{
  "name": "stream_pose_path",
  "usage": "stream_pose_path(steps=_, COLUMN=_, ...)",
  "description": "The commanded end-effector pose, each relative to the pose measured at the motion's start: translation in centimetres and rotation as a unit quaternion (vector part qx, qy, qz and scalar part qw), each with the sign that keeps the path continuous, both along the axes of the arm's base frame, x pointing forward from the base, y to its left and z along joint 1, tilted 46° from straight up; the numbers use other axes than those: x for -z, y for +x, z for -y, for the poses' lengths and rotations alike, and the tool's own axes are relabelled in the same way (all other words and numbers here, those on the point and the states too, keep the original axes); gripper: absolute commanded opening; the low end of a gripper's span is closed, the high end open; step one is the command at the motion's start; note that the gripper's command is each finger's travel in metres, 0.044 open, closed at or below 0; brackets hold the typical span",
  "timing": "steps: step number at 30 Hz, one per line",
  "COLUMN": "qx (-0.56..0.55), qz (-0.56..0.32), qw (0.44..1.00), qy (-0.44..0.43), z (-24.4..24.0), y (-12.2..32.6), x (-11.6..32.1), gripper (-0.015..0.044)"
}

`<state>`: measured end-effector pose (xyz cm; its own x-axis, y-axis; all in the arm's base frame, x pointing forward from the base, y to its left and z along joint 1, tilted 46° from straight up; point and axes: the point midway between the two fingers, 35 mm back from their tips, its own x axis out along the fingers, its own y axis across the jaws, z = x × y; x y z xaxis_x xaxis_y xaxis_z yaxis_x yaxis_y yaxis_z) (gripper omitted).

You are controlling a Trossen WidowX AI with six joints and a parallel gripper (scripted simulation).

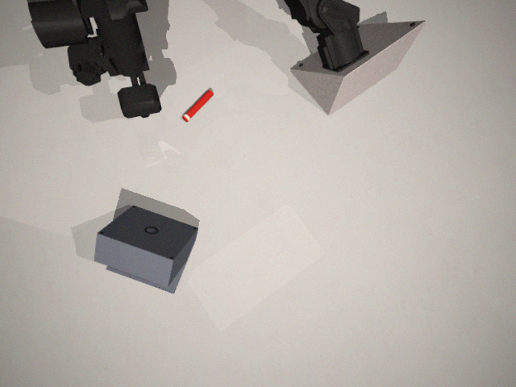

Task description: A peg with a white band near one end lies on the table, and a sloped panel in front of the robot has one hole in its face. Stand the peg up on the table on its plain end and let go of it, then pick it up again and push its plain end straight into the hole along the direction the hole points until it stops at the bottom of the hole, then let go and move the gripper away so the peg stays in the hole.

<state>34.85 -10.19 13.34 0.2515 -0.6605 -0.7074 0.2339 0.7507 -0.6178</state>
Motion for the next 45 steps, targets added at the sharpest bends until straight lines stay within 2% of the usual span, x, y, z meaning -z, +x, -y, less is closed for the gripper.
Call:
stream_pose_path(steps=1, qx=-0.039, qz=-0.069, qw=0.997, qy=-0.015, z=-1.9, y=-1.6, x=1.2, gripper=0.044)
stream_pose_path(steps=14, qx=-0.144, qz=-0.241, qw=0.957, qy=-0.067, z=-5.9, y=-6.1, x=2.7, gripper=0.044)
stream_pose_path(steps=45, qx=-0.146, qz=-0.243, qw=0.957, qy=-0.066, z=-3.4, y=-5.6, x=5.3, gripper=0.044)
